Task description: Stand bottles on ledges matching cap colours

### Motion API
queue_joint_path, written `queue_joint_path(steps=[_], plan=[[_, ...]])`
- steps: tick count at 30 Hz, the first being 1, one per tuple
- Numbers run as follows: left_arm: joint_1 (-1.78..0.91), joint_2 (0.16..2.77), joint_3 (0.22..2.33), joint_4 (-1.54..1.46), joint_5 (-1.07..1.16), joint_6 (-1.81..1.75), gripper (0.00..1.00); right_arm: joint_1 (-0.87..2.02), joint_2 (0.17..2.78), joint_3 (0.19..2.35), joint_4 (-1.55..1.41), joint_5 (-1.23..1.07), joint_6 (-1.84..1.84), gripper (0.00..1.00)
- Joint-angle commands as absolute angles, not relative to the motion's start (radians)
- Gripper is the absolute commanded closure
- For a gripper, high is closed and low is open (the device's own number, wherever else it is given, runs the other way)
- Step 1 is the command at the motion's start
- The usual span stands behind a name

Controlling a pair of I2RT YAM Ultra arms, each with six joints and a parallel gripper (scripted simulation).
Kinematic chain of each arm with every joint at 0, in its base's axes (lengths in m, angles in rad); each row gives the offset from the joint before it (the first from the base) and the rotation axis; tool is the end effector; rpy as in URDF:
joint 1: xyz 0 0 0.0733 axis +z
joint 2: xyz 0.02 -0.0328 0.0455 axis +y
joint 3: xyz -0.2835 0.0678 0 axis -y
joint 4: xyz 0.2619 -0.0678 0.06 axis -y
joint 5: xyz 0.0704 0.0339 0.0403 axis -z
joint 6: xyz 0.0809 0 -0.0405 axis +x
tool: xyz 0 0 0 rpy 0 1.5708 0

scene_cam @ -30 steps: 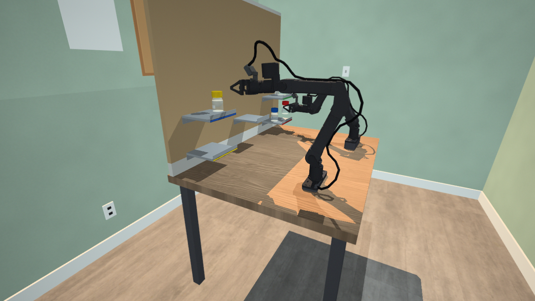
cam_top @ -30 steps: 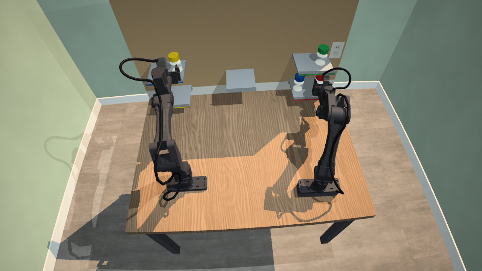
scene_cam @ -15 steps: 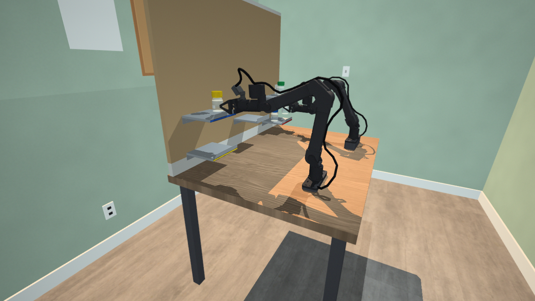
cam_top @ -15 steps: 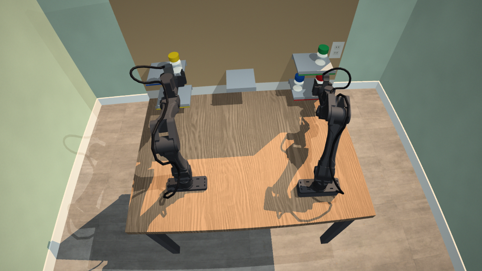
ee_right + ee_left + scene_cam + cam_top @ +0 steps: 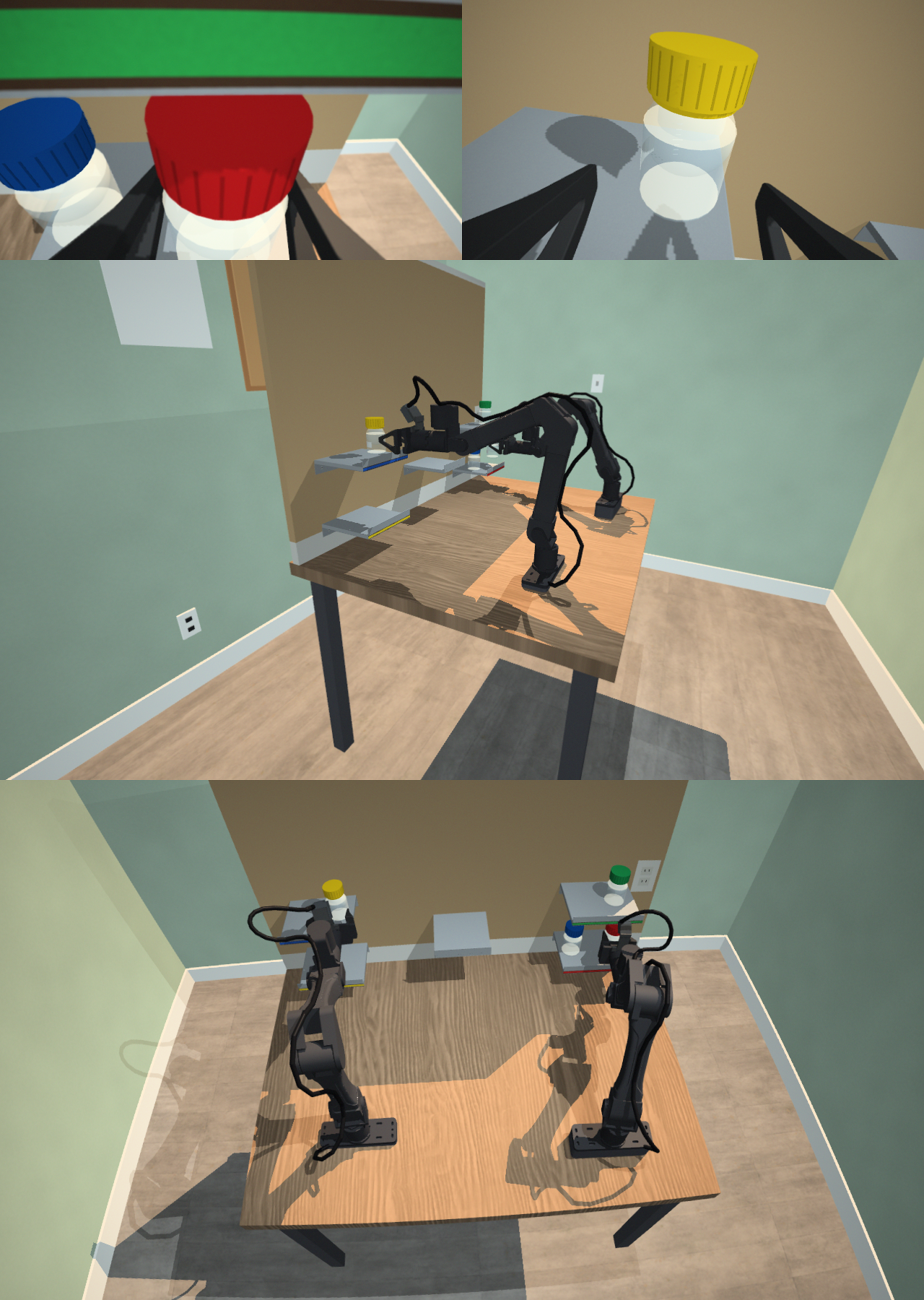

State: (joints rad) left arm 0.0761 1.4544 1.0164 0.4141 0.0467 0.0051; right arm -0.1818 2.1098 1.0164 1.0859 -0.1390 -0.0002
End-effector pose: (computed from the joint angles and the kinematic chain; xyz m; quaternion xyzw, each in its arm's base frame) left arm 0.3999 0.0278 0.3398 -0.0091 0.7154 0.0117 0.6985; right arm 0.4838 -0.0764 0.1557 0.0155 0.7096 -0.0148 0.7043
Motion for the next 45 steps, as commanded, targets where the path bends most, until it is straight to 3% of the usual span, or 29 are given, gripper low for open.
queue_joint_path(steps=[1, 45], plan=[[0.058, 1.471, 1.057, 0.433, 0.034, 0.000, 0.19, -0.179, 2.097, 1.041, 1.114, -0.138, -0.002, 0.48], [0.048, 1.638, 1.242, 0.412, 0.028, 0.000, 0.19, -0.167, 2.239, 1.026, 1.269, -0.128, -0.001, 0.48]])
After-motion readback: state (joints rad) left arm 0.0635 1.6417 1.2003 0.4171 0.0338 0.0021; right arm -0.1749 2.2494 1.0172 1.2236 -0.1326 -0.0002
